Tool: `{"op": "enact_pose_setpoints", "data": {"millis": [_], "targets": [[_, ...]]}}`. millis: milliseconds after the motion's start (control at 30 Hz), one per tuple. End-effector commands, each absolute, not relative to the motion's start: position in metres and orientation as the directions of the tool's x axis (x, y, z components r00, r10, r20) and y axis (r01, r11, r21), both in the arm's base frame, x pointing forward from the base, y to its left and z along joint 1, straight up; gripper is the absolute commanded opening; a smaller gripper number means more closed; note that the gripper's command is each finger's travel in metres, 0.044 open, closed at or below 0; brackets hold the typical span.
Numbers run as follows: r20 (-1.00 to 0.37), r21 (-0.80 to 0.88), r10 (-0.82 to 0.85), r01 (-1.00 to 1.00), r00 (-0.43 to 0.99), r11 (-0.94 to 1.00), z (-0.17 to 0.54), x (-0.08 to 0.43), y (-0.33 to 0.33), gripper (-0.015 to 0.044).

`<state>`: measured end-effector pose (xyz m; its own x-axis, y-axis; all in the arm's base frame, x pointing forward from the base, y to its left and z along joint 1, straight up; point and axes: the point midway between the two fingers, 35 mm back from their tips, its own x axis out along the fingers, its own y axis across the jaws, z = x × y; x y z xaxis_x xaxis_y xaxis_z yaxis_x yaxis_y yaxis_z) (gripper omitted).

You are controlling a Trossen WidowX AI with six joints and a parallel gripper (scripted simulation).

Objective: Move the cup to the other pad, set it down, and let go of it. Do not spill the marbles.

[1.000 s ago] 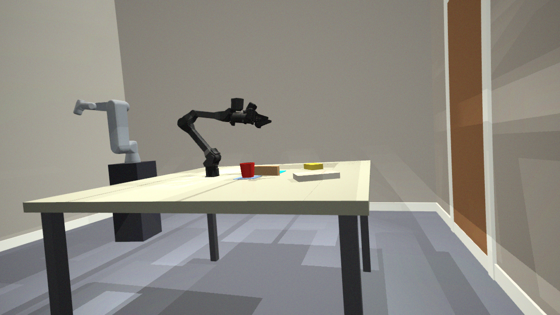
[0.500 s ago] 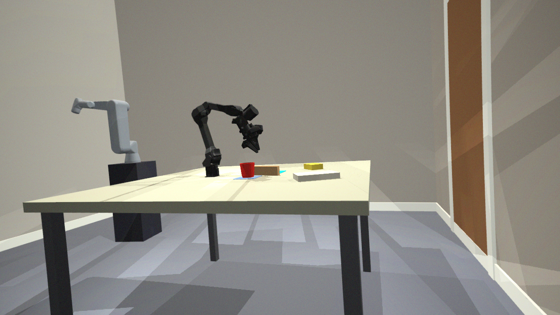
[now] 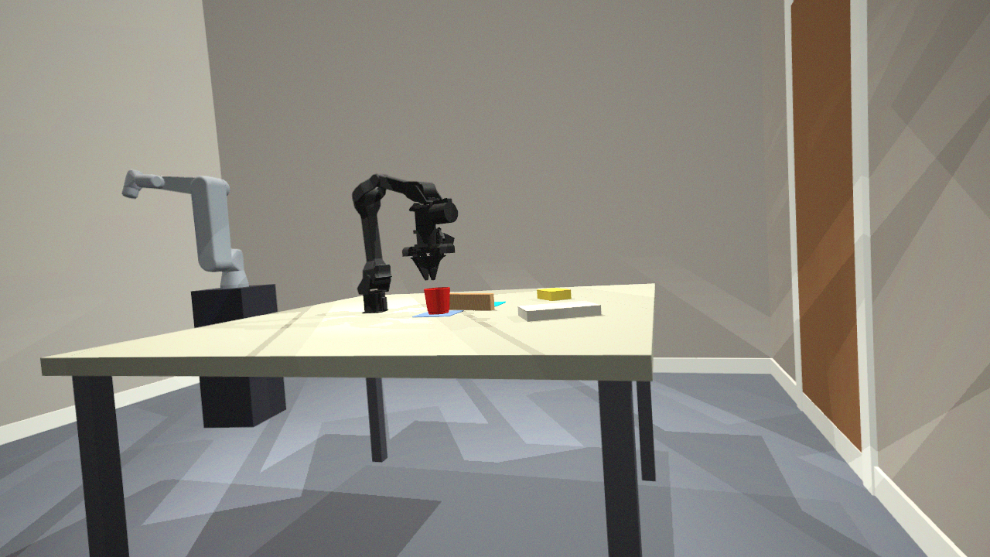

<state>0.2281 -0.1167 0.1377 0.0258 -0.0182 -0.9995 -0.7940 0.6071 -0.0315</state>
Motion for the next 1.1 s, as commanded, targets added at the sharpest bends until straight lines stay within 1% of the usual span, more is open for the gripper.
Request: {"op": "enact_pose_setpoints", "data": {"millis": [0,1067], "targets": [[-1.0,-0.024,-0.011,-0.801,0.022,0.598,0.138,0.228,-0.118,0.0148],[-1.0,-0.024,-0.011,-0.801,0.022,0.598,0.087,0.23,-0.119,0.0148]]}}
